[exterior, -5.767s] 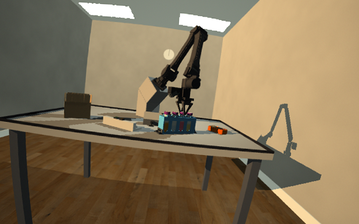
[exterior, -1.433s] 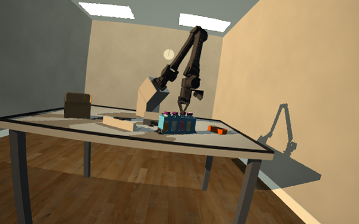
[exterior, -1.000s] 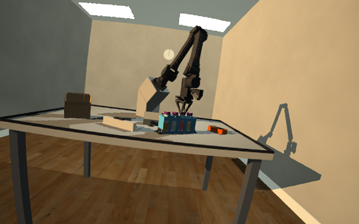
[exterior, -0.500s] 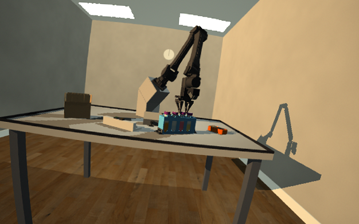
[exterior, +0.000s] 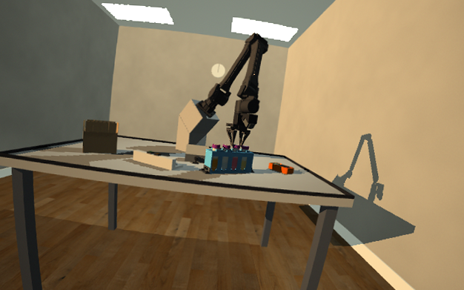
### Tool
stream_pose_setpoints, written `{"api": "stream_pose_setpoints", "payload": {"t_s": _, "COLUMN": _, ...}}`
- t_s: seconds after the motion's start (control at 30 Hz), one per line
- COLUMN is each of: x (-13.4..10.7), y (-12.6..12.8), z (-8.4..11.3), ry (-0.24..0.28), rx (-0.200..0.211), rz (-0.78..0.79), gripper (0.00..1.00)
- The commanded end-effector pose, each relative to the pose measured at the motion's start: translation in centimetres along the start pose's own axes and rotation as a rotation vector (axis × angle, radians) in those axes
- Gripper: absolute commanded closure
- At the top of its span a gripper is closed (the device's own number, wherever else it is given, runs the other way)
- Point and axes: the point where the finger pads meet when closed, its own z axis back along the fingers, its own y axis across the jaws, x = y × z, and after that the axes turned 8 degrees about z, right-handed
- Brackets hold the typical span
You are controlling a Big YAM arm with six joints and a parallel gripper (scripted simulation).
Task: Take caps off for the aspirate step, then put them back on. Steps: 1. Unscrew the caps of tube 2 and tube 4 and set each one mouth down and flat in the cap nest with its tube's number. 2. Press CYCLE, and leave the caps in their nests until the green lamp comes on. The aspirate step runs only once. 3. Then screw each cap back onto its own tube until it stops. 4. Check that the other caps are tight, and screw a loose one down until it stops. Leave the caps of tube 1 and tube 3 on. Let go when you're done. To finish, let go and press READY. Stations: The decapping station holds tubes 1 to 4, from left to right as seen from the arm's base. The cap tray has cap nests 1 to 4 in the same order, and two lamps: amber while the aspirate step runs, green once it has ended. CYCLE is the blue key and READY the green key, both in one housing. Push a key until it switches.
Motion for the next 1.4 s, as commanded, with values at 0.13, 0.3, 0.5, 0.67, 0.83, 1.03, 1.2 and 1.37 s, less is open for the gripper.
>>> {"api": "stream_pose_setpoints", "payload": {"t_s": 0.13, "x": 0.4, "y": 0.8, "z": 0.6, "ry": -0.008, "rx": 0.004, "rz": 0.002, "gripper": 0.51}}
{"api": "stream_pose_setpoints", "payload": {"t_s": 0.3, "x": 0.8, "y": 0.1, "z": 0.4, "ry": -0.015, "rx": -0.003, "rz": 0.004, "gripper": 1.0}}
{"api": "stream_pose_setpoints", "payload": {"t_s": 0.5, "x": 0.8, "y": 0.1, "z": 0.4, "ry": -0.015, "rx": -0.003, "rz": 0.004, "gripper": 1.0}}
{"api": "stream_pose_setpoints", "payload": {"t_s": 0.67, "x": 0.8, "y": 0.1, "z": 0.4, "ry": -0.015, "rx": -0.003, "rz": 0.004, "gripper": 1.0}}
{"api": "stream_pose_setpoints", "payload": {"t_s": 0.83, "x": 0.7, "y": -0.2, "z": 2.0, "ry": -0.02, "rx": -0.009, "rz": 0.006, "gripper": 1.0}}
{"api": "stream_pose_setpoints", "payload": {"t_s": 1.03, "x": 2.0, "y": -0.2, "z": 3.9, "ry": -0.041, "rx": -0.014, "rz": 0.016, "gripper": 1.0}}
{"api": "stream_pose_setpoints", "payload": {"t_s": 1.2, "x": 2.0, "y": -0.2, "z": 5.2, "ry": -0.042, "rx": -0.014, "rz": 0.017, "gripper": 1.0}}
{"api": "stream_pose_setpoints", "payload": {"t_s": 1.37, "x": -2.2, "y": -3.4, "z": 3.4, "ry": 0.01, "rx": -0.005, "rz": -0.364, "gripper": 1.0}}
